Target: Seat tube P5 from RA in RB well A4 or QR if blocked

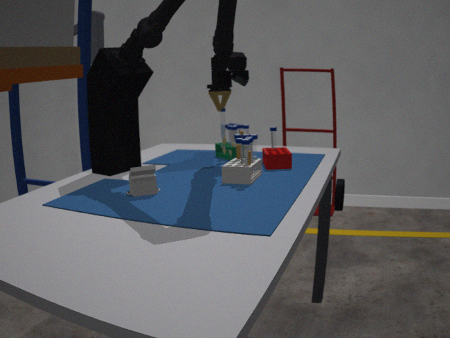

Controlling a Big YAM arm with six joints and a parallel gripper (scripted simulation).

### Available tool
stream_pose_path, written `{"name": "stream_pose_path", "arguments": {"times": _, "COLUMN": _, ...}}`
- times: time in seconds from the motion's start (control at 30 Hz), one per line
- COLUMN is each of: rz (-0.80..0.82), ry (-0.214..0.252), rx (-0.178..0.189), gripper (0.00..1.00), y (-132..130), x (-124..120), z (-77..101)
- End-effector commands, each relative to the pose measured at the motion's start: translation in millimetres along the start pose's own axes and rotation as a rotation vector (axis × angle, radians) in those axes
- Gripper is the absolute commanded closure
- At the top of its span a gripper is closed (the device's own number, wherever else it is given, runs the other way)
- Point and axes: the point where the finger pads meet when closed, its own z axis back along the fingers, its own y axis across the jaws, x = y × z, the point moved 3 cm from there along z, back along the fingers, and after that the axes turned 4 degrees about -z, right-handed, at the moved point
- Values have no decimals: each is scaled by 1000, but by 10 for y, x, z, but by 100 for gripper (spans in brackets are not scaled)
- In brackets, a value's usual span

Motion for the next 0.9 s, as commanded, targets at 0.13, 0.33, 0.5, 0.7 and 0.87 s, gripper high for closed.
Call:
{"name": "stream_pose_path", "arguments": {"times": 0.13, "rz": 21, "ry": -11, "rx": 8, "gripper": 100, "y": -85, "x": 198, "z": 54}}
{"name": "stream_pose_path", "arguments": {"times": 0.33, "rz": 14, "ry": -19, "rx": 13, "gripper": 100, "y": -163, "x": 422, "z": 62}}
{"name": "stream_pose_path", "arguments": {"times": 0.5, "rz": 14, "ry": -20, "rx": 13, "gripper": 100, "y": -256, "x": 568, "z": 66}}
{"name": "stream_pose_path", "arguments": {"times": 0.7, "rz": 17, "ry": -17, "rx": 11, "gripper": 100, "y": -346, "x": 654, "z": 66}}
{"name": "stream_pose_path", "arguments": {"times": 0.87, "rz": 14, "ry": -24, "rx": 13, "gripper": 100, "y": -424, "x": 831, "z": 74}}
